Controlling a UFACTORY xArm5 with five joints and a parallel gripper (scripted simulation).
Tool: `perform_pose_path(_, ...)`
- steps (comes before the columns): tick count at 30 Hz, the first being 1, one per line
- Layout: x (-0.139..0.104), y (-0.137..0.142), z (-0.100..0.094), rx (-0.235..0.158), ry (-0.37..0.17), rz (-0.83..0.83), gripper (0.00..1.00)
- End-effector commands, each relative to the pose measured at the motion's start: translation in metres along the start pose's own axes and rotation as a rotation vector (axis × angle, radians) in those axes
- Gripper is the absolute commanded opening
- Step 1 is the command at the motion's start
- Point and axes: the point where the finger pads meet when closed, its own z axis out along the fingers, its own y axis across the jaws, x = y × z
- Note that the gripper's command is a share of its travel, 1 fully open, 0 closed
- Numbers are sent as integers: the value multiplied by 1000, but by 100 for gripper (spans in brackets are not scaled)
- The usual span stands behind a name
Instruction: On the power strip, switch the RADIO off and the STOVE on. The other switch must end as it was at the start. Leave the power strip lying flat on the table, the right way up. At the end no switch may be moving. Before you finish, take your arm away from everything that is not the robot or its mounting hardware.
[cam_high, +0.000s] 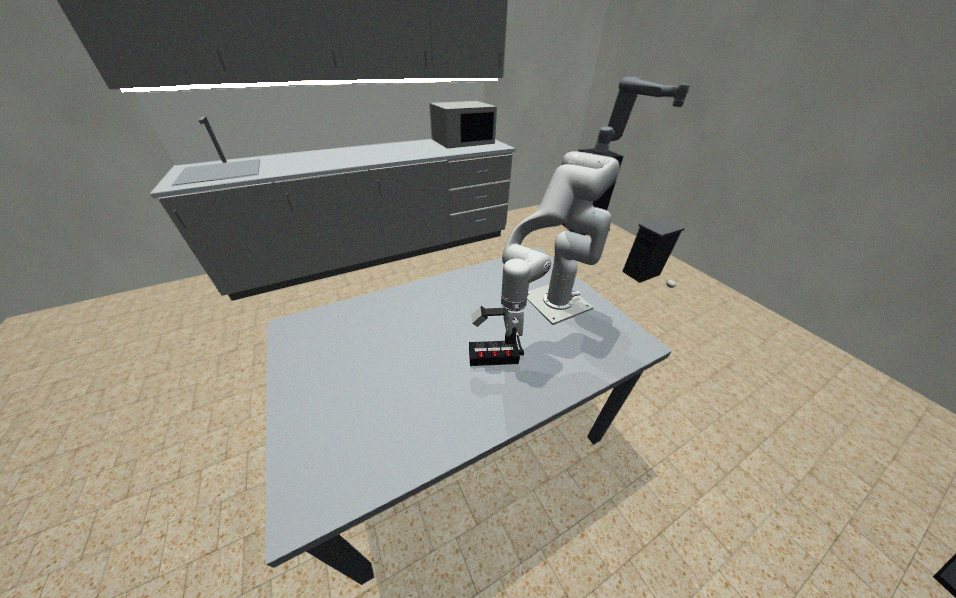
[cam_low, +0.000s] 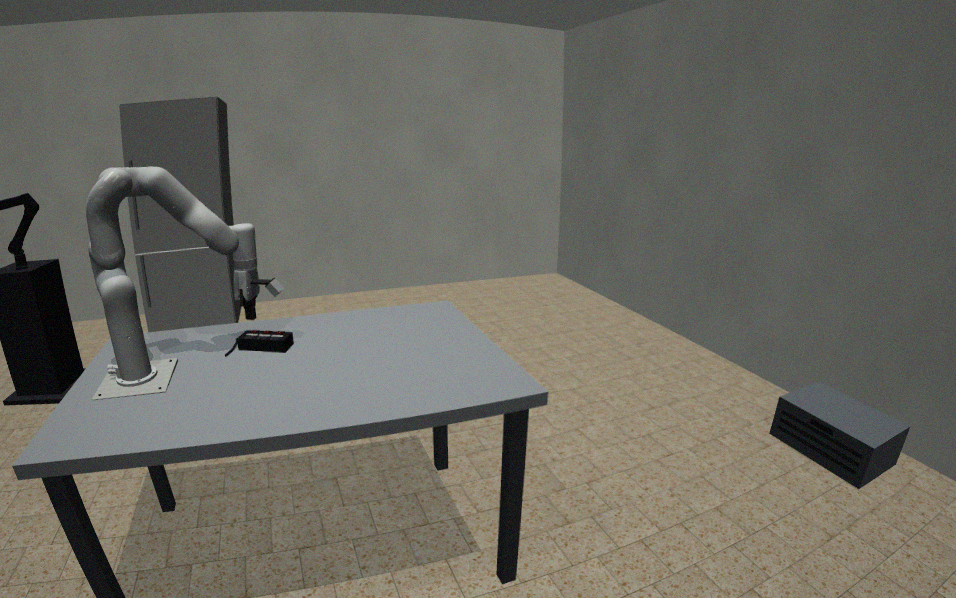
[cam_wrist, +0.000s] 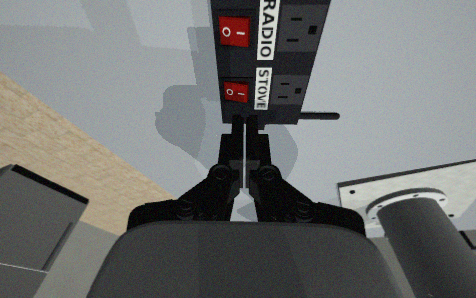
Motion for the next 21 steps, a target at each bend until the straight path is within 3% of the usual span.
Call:
perform_pose_path(1, 1, -1, 2, 3, 2, 0, 0)
perform_pose_path(21, 1, 0, 25, 3, 2, 0, 0)
